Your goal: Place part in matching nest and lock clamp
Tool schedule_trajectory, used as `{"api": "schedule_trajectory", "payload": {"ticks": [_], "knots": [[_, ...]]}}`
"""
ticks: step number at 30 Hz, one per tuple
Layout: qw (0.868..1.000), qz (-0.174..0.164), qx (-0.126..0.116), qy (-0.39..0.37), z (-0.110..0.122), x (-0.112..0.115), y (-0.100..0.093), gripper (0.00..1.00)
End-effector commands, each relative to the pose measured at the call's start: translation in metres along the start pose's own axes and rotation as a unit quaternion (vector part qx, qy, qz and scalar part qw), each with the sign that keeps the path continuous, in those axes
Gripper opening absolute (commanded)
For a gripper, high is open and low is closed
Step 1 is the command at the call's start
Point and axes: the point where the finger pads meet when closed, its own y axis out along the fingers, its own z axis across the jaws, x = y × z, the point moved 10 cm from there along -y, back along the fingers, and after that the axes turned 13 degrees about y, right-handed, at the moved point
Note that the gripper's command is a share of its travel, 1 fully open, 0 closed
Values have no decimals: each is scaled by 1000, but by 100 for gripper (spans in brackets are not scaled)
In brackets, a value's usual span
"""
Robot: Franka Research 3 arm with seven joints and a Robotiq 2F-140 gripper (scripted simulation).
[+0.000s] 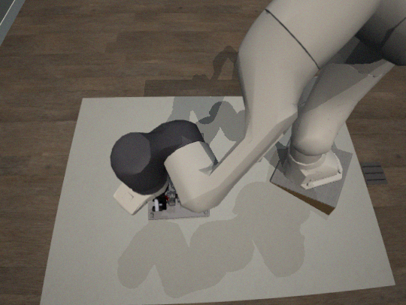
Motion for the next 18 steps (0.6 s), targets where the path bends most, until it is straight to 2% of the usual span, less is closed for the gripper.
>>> {"api": "schedule_trajectory", "payload": {"ticks": [1,9,18], "knots": [[1000,3,0,3,0,-1,9,28],[1000,3,0,3,0,-1,27,28],[1000,3,0,3,0,-1,30,28]]}}
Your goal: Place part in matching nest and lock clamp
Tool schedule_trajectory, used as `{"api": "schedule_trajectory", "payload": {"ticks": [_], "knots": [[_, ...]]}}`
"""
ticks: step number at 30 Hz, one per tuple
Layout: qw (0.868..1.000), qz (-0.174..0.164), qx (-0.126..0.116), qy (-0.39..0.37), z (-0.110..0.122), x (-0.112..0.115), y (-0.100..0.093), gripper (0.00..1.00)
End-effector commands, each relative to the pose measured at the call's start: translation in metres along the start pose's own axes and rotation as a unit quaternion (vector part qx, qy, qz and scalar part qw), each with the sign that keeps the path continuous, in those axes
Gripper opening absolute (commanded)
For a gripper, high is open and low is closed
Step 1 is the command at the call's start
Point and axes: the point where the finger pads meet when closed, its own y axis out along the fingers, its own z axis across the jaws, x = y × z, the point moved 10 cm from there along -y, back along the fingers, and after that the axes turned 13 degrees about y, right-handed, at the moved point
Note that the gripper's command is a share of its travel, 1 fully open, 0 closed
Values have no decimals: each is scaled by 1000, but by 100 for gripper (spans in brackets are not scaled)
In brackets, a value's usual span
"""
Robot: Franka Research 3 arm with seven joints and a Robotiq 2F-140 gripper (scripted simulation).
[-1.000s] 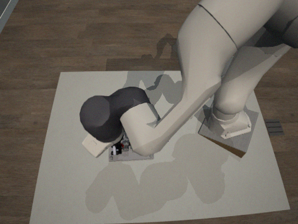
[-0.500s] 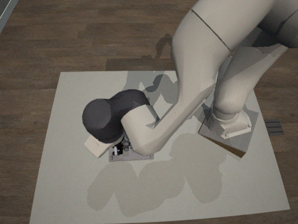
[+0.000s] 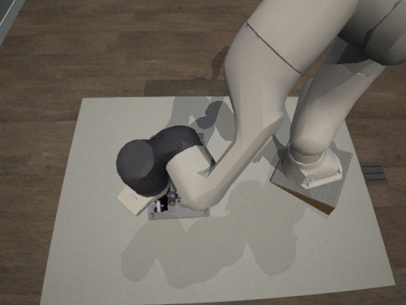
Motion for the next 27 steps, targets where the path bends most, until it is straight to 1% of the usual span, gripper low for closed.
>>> {"api": "schedule_trajectory", "payload": {"ticks": [1,12,13,27], "knots": [[1000,3,0,5,-1,-1,0,28],[1000,3,0,5,-1,-1,0,28],[1000,3,0,5,-1,-1,0,0],[1000,3,0,5,-1,-1,0,0]]}}
